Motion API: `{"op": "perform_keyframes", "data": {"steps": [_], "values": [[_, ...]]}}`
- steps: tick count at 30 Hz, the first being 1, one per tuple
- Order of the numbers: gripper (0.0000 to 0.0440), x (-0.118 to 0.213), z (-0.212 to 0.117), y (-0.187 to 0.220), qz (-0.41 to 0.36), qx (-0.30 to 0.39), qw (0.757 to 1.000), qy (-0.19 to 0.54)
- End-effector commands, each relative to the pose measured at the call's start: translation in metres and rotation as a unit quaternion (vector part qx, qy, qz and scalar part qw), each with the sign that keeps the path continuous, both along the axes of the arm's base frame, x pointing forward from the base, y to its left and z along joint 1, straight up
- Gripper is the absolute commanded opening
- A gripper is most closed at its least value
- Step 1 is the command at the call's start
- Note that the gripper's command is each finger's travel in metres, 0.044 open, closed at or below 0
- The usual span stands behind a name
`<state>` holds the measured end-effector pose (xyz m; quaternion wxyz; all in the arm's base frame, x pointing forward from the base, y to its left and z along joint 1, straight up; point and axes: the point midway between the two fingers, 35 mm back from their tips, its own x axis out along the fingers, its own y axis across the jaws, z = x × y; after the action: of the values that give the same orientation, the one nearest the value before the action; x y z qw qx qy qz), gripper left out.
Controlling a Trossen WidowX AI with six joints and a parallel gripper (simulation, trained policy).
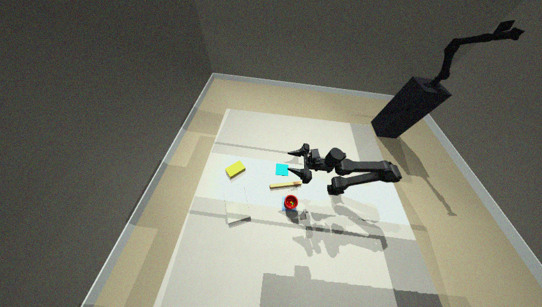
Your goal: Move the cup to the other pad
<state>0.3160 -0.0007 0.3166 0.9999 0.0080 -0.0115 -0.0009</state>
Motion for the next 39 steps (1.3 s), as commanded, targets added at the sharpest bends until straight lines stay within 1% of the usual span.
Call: {"op": "perform_keyframes", "data": {"steps": [1,11,13,14,19,21,30,39], "values": [[0.0374,0.000,0.001,0.001,0.002,0.000,1.000,0.000],[0.0111,0.001,0.004,0.010,0.017,0.009,1.000,0.025],[0.0068,0.002,0.004,0.011,0.020,0.014,0.999,0.033],[0.0065,0.002,0.004,0.012,0.021,0.017,0.999,0.038],[0.0107,0.006,0.006,0.019,0.032,0.037,0.997,0.060],[0.0114,0.007,0.006,0.022,0.036,0.046,0.996,0.069],[0.0108,0.013,0.007,0.036,0.051,0.090,0.988,0.119],[0.0110,0.017,0.005,0.050,0.058,0.138,0.973,0.175]]}}
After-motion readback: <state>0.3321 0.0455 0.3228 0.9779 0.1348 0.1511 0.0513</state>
